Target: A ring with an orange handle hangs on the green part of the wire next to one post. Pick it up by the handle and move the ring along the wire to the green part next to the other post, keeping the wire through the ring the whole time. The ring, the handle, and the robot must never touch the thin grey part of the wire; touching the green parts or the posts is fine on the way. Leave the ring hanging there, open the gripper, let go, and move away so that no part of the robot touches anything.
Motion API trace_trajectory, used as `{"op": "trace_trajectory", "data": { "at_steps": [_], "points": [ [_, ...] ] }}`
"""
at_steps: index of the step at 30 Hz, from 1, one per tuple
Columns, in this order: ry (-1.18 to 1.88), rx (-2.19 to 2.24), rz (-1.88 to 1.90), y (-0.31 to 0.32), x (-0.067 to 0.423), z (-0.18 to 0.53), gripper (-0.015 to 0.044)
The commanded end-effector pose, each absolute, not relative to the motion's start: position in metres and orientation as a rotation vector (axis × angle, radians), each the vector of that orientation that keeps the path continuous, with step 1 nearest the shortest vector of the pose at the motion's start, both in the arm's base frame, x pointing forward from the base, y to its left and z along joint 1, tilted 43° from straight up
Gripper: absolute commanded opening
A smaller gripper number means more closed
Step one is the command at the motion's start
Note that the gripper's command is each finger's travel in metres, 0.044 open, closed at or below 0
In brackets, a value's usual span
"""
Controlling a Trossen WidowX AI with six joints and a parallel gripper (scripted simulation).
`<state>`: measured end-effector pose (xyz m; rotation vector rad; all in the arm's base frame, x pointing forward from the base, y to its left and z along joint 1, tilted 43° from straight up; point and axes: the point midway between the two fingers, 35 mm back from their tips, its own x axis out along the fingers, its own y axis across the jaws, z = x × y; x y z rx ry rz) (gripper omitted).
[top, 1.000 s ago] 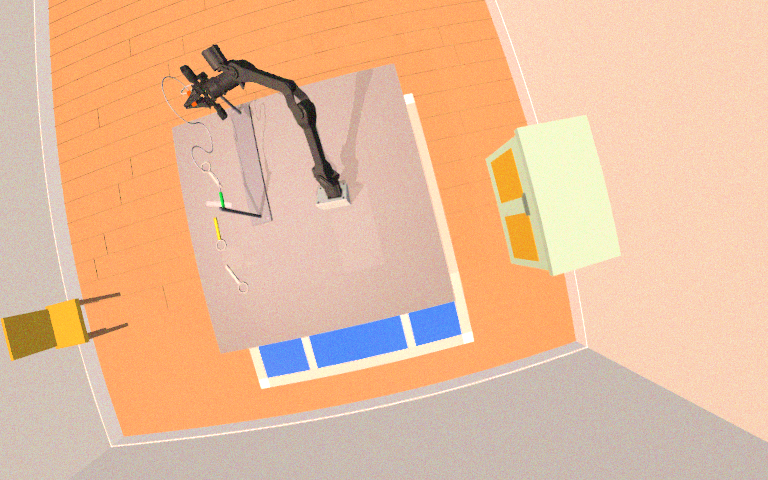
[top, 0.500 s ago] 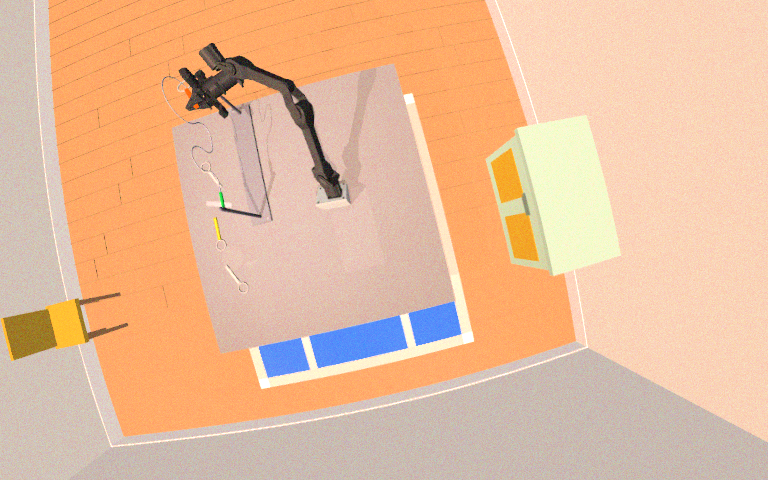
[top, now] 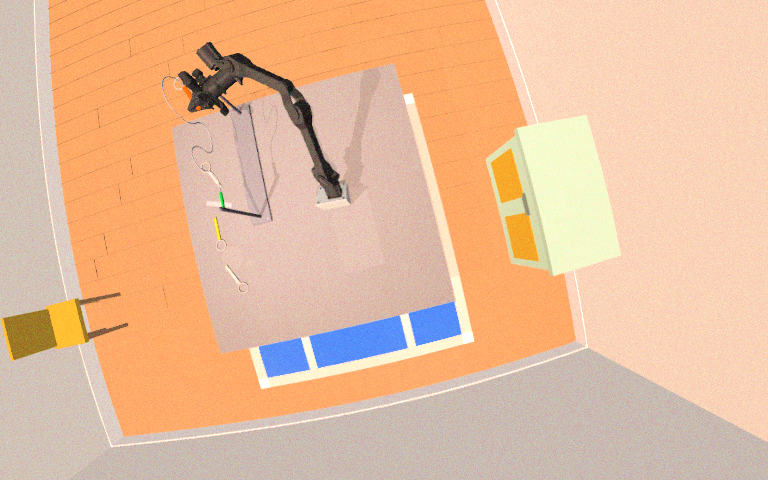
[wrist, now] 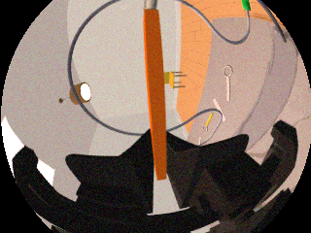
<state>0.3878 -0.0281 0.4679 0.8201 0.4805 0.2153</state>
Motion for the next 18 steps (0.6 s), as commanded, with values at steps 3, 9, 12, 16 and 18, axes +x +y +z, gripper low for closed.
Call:
{"op": "trace_trajectory", "data": {
  "at_steps": [3, 9, 12, 16, 18],
  "points": [
    [0.481, 0.735, 0.194, -0.0304, 0.3881, 0.4663, -0.015],
    [0.483, 0.66, 0.175, -0.0322, 0.3882, 0.4645, -0.015],
    [0.483, 0.623, 0.166, -0.0332, 0.3883, 0.4637, -0.015],
    [0.483, 0.573, 0.153, -0.0345, 0.3884, 0.4627, -0.015],
    [0.483, 0.548, 0.147, -0.0352, 0.3885, 0.4622, -0.015]
  ]
}}
